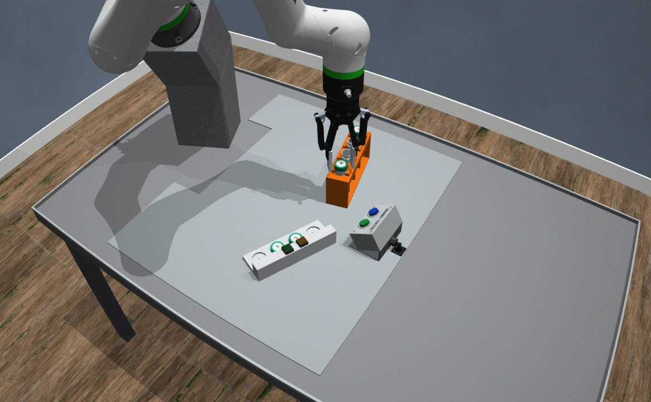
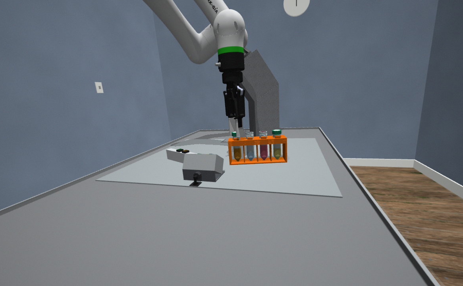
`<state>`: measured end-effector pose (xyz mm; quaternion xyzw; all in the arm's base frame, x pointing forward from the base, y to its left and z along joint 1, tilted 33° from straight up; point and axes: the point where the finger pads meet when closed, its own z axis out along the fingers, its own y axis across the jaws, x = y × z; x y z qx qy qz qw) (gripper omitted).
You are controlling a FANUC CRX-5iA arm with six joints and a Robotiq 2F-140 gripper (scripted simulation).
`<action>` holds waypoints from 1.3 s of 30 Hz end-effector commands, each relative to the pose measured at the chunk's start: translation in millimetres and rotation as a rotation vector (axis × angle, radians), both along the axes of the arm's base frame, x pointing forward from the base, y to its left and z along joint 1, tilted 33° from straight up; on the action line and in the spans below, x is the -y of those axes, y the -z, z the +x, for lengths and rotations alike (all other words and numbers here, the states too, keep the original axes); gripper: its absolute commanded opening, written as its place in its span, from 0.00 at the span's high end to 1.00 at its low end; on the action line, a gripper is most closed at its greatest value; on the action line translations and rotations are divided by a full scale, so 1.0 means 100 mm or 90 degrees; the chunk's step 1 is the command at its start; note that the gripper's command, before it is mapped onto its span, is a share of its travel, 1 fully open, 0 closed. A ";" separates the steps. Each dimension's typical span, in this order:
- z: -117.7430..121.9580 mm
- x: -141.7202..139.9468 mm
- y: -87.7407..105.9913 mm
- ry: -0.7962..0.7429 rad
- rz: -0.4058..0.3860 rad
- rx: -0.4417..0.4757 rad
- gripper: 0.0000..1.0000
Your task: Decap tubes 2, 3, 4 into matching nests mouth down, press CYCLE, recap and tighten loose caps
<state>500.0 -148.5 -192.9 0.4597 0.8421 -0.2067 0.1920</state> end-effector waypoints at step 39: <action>0.00 0.00 0.00 0.556 0.088 0.347 1.00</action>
